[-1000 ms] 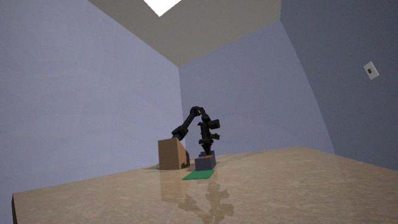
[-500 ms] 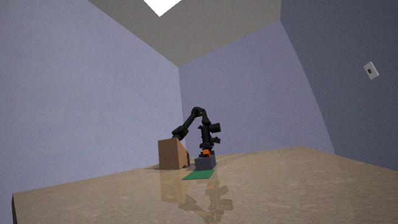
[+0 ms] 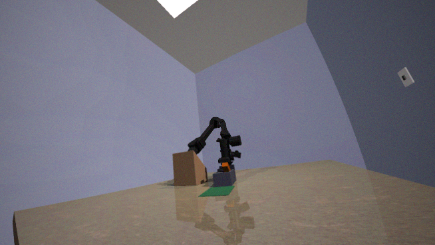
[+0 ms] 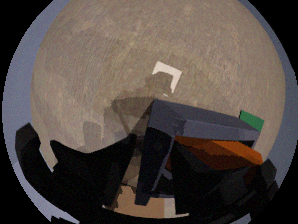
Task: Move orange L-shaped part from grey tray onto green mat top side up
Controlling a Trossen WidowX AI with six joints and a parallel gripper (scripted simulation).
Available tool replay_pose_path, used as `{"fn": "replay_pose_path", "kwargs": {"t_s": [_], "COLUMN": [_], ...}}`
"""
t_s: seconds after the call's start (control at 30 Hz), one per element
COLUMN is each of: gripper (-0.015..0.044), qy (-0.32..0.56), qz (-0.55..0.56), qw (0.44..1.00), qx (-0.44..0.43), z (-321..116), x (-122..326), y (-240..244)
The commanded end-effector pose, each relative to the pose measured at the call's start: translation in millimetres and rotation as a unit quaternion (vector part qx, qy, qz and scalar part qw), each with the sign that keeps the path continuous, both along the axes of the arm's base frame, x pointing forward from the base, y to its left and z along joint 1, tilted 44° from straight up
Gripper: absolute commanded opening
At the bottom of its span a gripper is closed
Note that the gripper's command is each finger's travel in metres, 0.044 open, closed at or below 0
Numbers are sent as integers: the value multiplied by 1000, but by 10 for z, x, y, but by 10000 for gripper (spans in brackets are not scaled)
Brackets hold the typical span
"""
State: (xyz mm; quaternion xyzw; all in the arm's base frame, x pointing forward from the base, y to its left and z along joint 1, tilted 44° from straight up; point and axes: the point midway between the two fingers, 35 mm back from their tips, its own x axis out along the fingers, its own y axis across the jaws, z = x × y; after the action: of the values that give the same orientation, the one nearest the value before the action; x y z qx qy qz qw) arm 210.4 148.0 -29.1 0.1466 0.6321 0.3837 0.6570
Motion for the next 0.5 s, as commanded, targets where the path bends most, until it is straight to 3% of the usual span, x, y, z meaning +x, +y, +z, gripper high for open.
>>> {"fn": "replay_pose_path", "kwargs": {"t_s": [0.0,0.47], "gripper": [180,180], "qy": [0,4], "qz": [0,-1], "qw": [1000,1000], "qx": [-1,-6], "z": [-1,185], "x": [1,-21], "y": [-2,-72]}}
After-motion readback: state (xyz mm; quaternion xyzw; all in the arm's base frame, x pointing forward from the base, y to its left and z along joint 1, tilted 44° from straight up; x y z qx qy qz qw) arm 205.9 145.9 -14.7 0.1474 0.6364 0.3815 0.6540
